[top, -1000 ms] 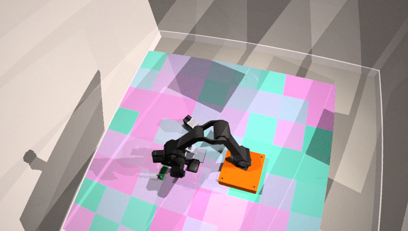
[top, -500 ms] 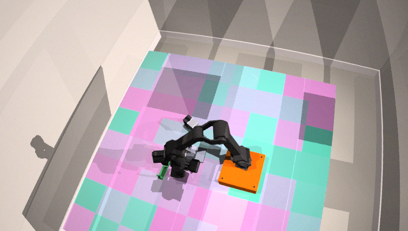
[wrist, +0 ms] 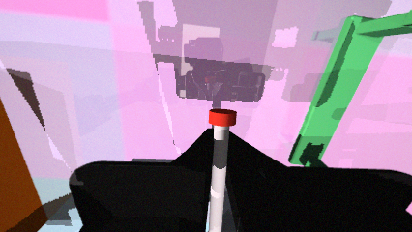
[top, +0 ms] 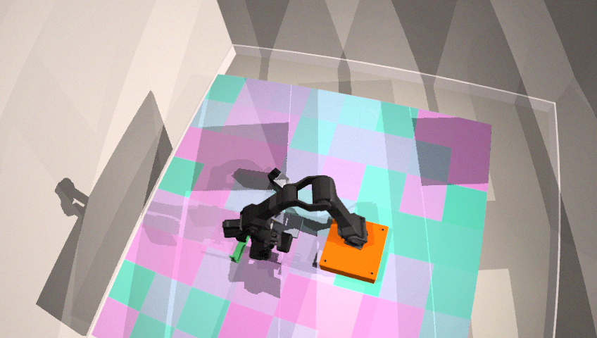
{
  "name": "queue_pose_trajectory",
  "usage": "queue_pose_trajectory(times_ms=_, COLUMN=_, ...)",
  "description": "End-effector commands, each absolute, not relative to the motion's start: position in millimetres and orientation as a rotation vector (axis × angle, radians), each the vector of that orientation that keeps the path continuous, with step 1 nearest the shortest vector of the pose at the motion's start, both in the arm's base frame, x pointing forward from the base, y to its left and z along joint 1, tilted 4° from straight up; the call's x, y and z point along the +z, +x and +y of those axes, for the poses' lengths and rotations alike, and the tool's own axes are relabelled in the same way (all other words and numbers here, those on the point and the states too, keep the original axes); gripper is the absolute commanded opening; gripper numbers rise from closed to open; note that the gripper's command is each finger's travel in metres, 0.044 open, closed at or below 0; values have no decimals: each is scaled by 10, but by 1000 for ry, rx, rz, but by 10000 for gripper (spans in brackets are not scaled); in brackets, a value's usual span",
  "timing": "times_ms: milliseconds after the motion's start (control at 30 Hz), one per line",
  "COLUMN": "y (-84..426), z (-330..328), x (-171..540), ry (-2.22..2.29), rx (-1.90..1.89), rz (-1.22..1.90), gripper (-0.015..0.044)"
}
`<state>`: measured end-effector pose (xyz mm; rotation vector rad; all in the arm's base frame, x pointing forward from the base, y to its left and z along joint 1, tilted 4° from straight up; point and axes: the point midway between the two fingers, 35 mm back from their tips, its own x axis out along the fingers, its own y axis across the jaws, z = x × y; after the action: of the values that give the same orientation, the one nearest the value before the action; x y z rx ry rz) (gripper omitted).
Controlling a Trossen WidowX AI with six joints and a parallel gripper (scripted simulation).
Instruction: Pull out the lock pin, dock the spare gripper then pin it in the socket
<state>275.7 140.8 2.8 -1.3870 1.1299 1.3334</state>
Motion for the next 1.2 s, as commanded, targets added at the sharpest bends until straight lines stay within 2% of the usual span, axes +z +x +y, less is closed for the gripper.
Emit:
queue_pose_trajectory(times_ms=0, y=2754, z=1426, x=57, ry=-1347, rx=1365, rz=1096, gripper=0)
queue_pose_trajectory(times_ms=1167, y=2709, z=1651, x=169, ry=-1229, rx=1444, rz=1018, gripper=0)
